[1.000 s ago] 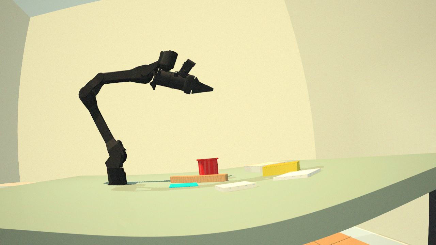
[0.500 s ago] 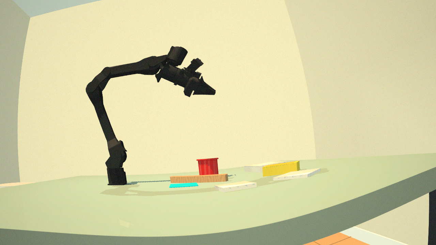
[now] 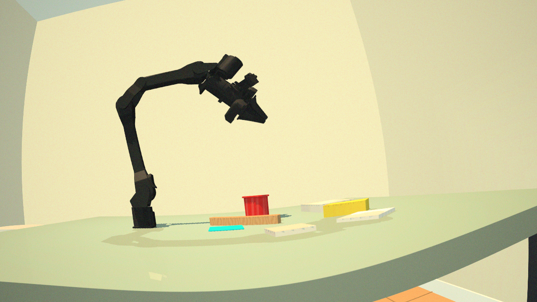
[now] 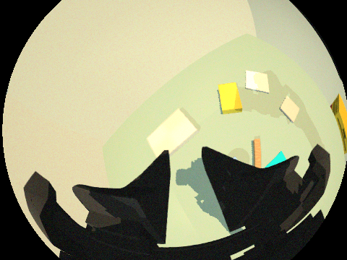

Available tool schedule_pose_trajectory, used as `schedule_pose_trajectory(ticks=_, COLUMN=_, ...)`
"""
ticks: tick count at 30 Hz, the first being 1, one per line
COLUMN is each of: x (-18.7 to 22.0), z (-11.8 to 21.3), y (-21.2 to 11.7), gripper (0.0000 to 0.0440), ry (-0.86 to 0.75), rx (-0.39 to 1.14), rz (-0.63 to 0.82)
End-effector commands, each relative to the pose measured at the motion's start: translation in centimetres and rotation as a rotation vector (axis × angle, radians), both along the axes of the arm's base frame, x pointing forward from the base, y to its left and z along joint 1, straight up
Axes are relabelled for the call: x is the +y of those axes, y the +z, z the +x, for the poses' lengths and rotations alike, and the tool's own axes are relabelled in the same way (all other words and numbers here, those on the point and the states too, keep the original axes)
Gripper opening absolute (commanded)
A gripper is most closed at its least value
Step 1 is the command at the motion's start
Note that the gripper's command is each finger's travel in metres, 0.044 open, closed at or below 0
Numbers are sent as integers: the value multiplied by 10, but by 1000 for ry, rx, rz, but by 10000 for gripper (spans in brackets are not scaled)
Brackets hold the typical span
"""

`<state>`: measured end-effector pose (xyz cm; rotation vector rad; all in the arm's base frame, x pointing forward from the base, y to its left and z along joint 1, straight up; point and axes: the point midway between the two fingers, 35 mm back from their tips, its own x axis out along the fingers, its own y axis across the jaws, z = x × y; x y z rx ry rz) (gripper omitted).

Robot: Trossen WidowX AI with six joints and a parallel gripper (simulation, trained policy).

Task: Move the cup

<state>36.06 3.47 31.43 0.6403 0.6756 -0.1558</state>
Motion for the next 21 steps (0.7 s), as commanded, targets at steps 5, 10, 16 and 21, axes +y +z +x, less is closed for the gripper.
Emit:
schedule_pose_trajectory(ticks=5, x=3, z=1, y=-6, gripper=142, ry=-48, rx=94, rz=60)
schedule_pose_trajectory(ticks=10, x=3, z=1, y=-14, gripper=141, ry=-86, rx=168, rz=90)
schedule_pose_trajectory(ticks=16, x=3, z=0, y=-24, gripper=136, ry=-131, rx=257, rz=115)
schedule_pose_trajectory(ticks=21, x=1, z=-1, y=-34, gripper=129, ry=-166, rx=331, rz=125)
